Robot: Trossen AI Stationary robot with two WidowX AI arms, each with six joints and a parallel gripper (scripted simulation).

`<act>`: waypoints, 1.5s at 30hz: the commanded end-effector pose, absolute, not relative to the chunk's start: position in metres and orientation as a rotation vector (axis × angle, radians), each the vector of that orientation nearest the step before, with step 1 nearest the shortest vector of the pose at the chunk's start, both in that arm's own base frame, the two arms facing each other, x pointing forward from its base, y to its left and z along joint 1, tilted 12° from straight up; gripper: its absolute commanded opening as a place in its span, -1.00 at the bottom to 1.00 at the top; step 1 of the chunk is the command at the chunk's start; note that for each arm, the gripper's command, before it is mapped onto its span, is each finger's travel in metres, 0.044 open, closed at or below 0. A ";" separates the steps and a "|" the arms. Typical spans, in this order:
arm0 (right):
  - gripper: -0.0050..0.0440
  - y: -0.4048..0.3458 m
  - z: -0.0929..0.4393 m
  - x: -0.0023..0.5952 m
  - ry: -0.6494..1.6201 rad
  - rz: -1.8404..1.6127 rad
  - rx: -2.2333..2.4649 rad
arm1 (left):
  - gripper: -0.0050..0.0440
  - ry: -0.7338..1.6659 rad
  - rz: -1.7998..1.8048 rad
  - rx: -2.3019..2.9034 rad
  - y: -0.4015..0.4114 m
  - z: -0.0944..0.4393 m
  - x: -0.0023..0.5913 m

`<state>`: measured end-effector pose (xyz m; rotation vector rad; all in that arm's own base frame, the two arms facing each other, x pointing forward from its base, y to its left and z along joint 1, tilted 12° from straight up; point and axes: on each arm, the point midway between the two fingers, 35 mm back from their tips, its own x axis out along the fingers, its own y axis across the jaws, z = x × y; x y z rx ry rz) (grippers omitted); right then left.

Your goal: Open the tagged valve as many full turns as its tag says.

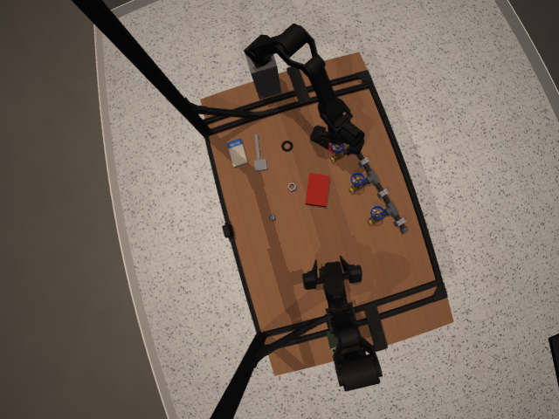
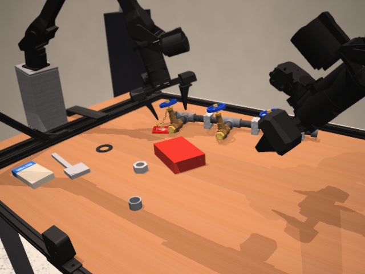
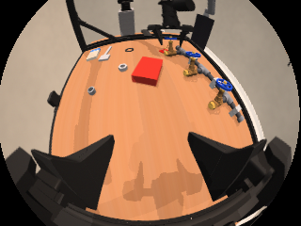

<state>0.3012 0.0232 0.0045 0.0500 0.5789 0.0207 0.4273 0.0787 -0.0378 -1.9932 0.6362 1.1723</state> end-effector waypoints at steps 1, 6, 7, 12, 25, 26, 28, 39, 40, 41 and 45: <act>0.84 0.023 0.005 0.301 0.579 0.021 0.050 | 0.84 0.731 1.053 -1.811 0.079 -0.038 0.427; 0.84 0.023 0.005 0.301 0.579 0.021 0.050 | 0.84 0.841 0.891 -1.554 0.079 -0.038 0.427; 0.84 0.023 0.005 0.301 0.579 0.021 0.050 | 0.84 0.861 0.858 -1.502 0.079 -0.038 0.427; 0.84 0.023 0.005 0.301 0.579 0.021 0.050 | 0.84 0.871 0.840 -1.474 0.079 -0.038 0.427; 0.84 0.023 0.005 0.301 0.579 0.021 0.050 | -0.24 0.865 0.853 -1.490 0.079 -0.037 0.427; 0.84 0.023 0.005 0.301 0.579 0.021 0.050 | -0.24 0.865 0.853 -1.490 0.079 -0.037 0.427; 0.84 0.023 0.005 0.301 0.579 0.021 0.050 | -0.24 0.865 0.853 -1.490 0.079 -0.037 0.427; 0.84 0.023 0.005 0.301 0.579 0.021 0.050 | -0.80 0.865 0.853 -1.490 0.079 -0.037 0.427; 0.84 0.023 0.005 0.301 0.579 0.021 0.050 | -0.80 0.865 0.853 -1.490 0.079 -0.037 0.427; 0.84 0.023 0.005 0.301 0.579 0.021 0.050 | -0.80 0.865 0.853 -1.490 0.079 -0.037 0.427; 0.84 0.023 0.005 0.301 0.579 0.021 0.050 | -0.80 0.860 0.860 -1.503 0.079 -0.038 0.427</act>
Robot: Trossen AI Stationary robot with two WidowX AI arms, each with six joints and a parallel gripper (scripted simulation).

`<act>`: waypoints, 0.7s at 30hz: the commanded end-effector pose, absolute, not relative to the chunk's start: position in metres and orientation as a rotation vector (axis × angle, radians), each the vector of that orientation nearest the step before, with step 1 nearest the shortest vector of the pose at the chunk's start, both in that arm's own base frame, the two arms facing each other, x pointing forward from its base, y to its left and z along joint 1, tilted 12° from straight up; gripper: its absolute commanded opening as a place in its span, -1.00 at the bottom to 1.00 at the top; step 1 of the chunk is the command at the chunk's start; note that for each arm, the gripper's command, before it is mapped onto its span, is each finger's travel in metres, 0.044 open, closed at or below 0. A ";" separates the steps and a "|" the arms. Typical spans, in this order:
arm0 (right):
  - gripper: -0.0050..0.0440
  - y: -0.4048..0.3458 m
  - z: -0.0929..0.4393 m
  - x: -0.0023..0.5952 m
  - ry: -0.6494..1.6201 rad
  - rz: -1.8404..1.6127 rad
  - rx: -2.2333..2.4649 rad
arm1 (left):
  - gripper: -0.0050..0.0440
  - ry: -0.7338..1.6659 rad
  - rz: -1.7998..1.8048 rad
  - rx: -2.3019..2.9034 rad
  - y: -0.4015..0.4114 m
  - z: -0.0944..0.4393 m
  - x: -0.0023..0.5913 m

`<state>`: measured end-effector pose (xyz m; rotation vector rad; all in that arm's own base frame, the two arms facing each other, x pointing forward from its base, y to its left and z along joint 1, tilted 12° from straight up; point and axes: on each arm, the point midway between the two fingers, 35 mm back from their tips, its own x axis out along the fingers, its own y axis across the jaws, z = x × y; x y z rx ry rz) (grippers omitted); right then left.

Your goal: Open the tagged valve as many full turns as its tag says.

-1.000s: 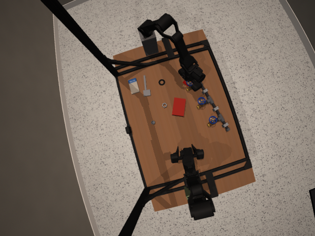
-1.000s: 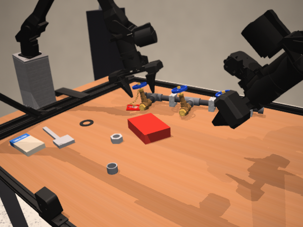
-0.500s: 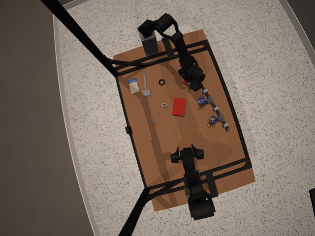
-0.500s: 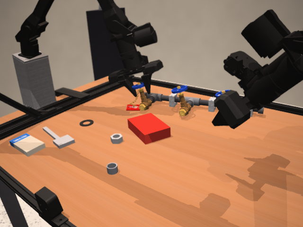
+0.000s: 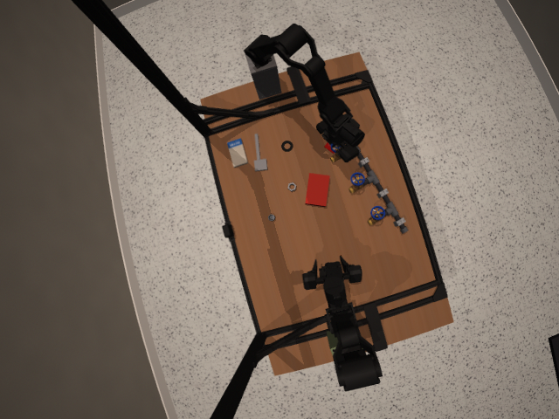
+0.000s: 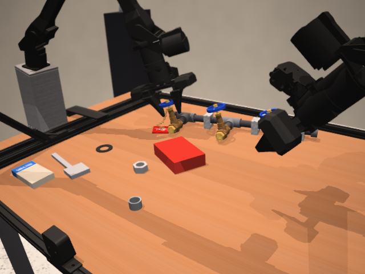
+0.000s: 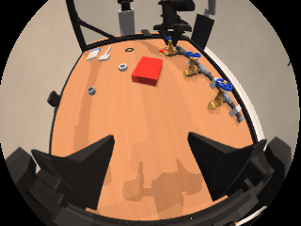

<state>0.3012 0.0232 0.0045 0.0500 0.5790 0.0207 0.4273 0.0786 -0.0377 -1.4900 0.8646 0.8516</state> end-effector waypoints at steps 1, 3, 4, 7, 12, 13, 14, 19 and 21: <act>0.84 0.023 0.005 0.301 0.579 0.021 0.050 | -0.80 0.844 0.886 -1.545 0.079 -0.038 0.427; 0.84 0.023 0.005 0.301 0.579 0.021 0.050 | -0.80 0.781 0.985 -1.701 0.079 -0.038 0.427; 0.84 0.023 0.005 0.301 0.579 0.021 0.050 | -0.80 0.755 1.023 -1.760 0.079 -0.038 0.427; 0.84 0.023 0.005 0.301 0.579 0.021 0.050 | -0.80 0.680 1.120 -1.912 0.079 -0.038 0.427; 0.84 0.023 0.005 0.301 0.579 0.021 0.050 | -0.80 0.536 1.279 -2.160 0.079 -0.038 0.427; 0.84 0.023 0.005 0.301 0.579 0.021 0.050 | -0.80 0.504 1.311 -2.209 0.079 -0.038 0.427; 0.84 0.023 0.005 0.301 0.579 0.021 0.050 | -0.80 0.471 1.342 -2.257 0.079 -0.038 0.427; 0.84 0.023 0.005 0.301 0.579 0.021 0.050 | -0.80 0.324 1.467 -2.448 0.079 -0.038 0.427; 0.84 0.023 0.005 0.301 0.579 0.021 0.050 | -0.80 0.242 1.528 -2.540 0.079 -0.038 0.427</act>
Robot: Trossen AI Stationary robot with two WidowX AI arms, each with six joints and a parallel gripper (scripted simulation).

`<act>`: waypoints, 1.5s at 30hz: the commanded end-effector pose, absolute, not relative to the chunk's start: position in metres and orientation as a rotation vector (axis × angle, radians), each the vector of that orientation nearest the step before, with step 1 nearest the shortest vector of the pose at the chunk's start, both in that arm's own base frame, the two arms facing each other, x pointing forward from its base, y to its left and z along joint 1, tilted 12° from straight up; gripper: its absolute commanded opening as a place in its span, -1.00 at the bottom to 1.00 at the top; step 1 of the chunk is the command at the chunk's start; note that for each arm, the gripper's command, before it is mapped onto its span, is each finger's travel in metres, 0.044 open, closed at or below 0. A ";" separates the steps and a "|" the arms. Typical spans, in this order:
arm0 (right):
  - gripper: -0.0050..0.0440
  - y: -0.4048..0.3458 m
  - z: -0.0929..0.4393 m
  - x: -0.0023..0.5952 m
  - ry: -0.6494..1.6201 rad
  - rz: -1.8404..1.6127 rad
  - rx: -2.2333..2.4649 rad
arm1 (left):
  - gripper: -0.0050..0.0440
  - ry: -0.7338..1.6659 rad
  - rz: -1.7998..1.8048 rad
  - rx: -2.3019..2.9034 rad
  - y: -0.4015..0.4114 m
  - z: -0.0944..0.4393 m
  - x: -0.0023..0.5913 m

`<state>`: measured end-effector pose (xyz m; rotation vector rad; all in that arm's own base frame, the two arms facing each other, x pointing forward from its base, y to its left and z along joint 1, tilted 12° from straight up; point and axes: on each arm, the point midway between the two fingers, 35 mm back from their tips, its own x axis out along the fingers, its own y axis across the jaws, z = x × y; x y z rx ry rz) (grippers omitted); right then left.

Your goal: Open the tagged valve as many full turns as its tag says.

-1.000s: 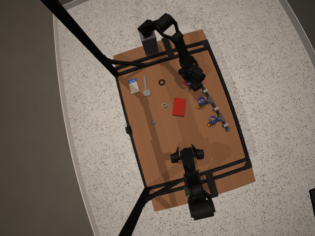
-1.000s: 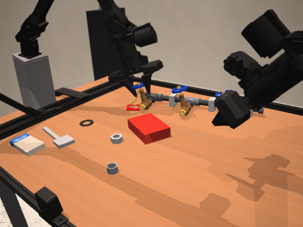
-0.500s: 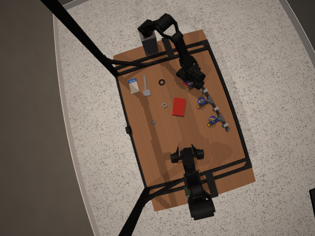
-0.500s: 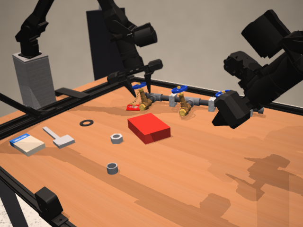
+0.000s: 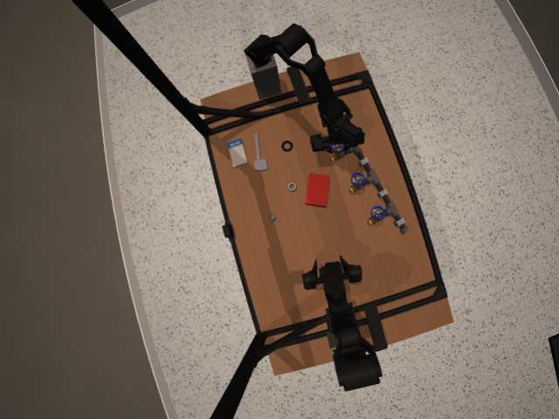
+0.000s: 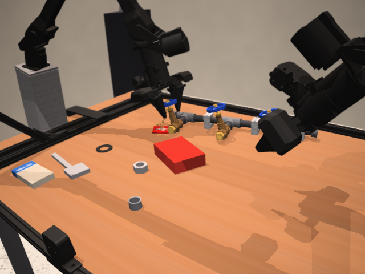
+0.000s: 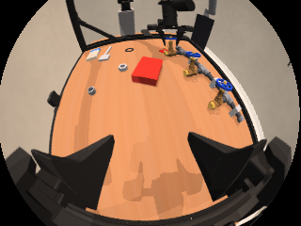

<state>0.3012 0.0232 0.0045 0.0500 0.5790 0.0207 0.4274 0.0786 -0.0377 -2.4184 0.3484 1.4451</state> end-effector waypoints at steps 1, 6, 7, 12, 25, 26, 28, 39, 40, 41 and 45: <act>0.84 0.023 0.005 0.301 0.579 0.021 0.050 | -0.80 0.200 1.558 -2.585 0.079 -0.038 0.427; 0.84 0.023 0.005 0.301 0.579 0.021 0.050 | -0.80 -0.037 1.705 -2.803 0.079 -0.038 0.427; 0.84 0.023 0.005 0.301 0.579 0.021 0.050 | -0.80 -0.073 1.724 -2.831 0.079 -0.038 0.427; 0.84 0.023 0.005 0.301 0.579 0.021 0.050 | -0.80 -0.082 1.729 -2.839 0.079 -0.038 0.427; 0.84 0.023 0.005 0.301 0.579 0.021 0.050 | 0.48 -0.057 1.713 -2.818 0.079 -0.038 0.427; 0.84 0.023 0.005 0.301 0.579 0.021 0.050 | 0.58 -0.057 1.713 -2.818 0.079 -0.038 0.427; 0.84 0.023 0.005 0.301 0.579 0.021 0.050 | 0.67 -0.057 1.713 -2.818 0.079 -0.038 0.427; 0.84 0.023 0.005 0.301 0.579 0.021 0.050 | 0.84 0.280 1.498 -2.498 0.079 -0.038 0.427; 0.84 0.023 0.005 0.301 0.579 0.021 0.050 | 0.84 0.320 1.467 -2.452 0.079 -0.038 0.427; 0.84 0.023 0.005 0.301 0.579 0.021 0.050 | 0.84 0.359 1.436 -2.405 0.079 -0.038 0.427; 0.84 0.023 0.005 0.301 0.579 0.021 0.050 | 0.84 0.468 1.343 -2.261 0.079 -0.038 0.427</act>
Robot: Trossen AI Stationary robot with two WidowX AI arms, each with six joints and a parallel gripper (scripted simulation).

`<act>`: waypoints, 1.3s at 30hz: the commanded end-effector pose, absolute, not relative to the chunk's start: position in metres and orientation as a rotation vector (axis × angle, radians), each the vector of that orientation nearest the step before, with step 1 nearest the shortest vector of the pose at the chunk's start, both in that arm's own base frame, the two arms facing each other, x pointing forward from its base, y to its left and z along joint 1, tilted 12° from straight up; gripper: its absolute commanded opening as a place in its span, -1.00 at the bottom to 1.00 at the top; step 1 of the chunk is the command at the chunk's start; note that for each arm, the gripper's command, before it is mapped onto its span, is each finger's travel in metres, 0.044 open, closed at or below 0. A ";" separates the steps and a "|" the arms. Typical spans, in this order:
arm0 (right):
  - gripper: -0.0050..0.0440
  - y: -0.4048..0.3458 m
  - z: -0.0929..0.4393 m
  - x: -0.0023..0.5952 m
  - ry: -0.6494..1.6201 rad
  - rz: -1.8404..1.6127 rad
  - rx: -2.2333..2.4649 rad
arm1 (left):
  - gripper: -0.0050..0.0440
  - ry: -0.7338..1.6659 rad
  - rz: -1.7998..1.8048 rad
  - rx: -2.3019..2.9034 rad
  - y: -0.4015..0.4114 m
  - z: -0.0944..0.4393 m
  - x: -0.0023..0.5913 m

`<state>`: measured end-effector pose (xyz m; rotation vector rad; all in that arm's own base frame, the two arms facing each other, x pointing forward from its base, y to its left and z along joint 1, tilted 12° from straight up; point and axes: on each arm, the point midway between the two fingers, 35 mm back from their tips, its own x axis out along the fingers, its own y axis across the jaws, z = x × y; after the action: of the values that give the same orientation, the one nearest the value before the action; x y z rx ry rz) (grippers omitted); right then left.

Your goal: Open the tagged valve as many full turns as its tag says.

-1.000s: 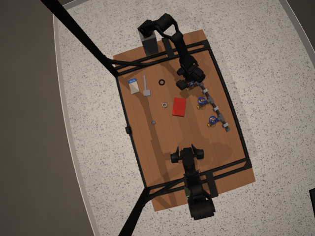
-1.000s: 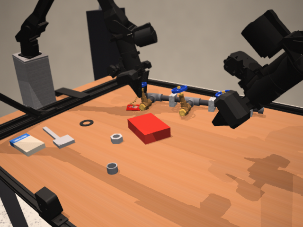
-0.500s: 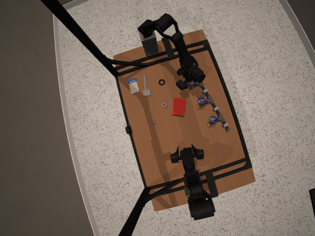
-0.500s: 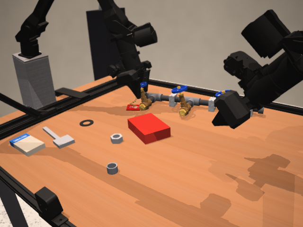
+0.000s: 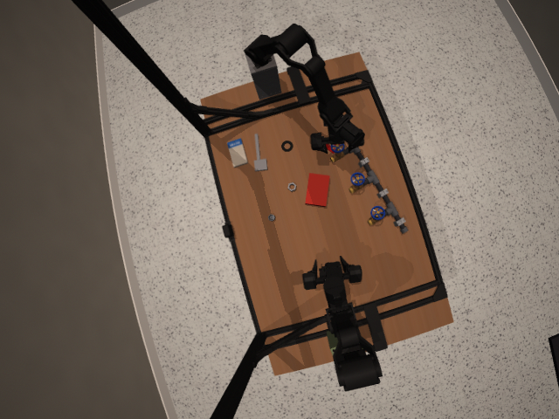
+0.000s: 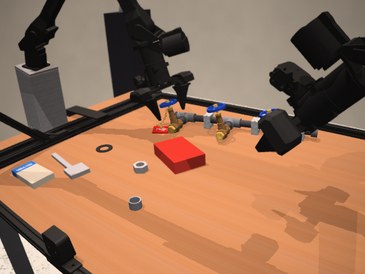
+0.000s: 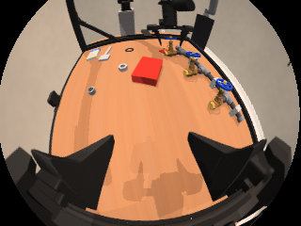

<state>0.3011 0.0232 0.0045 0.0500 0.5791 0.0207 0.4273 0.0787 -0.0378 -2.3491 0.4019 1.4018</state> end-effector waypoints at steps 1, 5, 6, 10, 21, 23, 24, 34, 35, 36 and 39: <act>0.84 0.023 0.005 0.301 0.579 0.021 0.050 | 0.84 0.468 1.343 -2.261 0.079 -0.038 0.427; 0.84 0.023 0.005 0.301 0.579 0.021 0.050 | 0.84 0.625 1.182 -2.013 0.079 -0.038 0.427; 0.84 0.023 0.005 0.301 0.579 0.021 0.050 | 0.84 0.653 1.150 -1.963 0.079 -0.038 0.427; 0.84 0.023 0.005 0.301 0.579 0.021 0.050 | 0.84 0.755 1.020 -1.760 0.079 -0.038 0.427; 0.84 0.023 0.005 0.301 0.579 0.021 0.050 | 0.84 0.871 0.840 -1.474 0.079 -0.038 0.427; 0.84 0.023 0.005 0.301 0.579 0.021 0.050 | 0.74 0.865 0.853 -1.489 0.079 -0.037 0.427; 0.84 0.023 0.005 0.301 0.579 0.021 0.050 | 0.64 0.865 0.853 -1.489 0.079 -0.037 0.427; 0.84 0.023 0.005 0.301 0.579 0.021 0.050 | -0.24 0.865 0.853 -1.489 0.079 -0.037 0.427; 0.84 0.023 0.005 0.301 0.579 0.021 0.050 | -0.24 0.865 0.853 -1.489 0.079 -0.037 0.427; 0.84 0.023 0.005 0.301 0.579 0.021 0.050 | -0.24 0.865 0.853 -1.489 0.079 -0.037 0.427; 0.84 0.023 0.005 0.301 0.579 0.021 0.050 | -0.44 0.865 0.853 -1.489 0.079 -0.037 0.427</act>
<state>0.3011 0.0232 0.0045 0.0500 0.5791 0.0207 0.4274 0.0786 -0.0378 -1.4878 0.8650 0.8510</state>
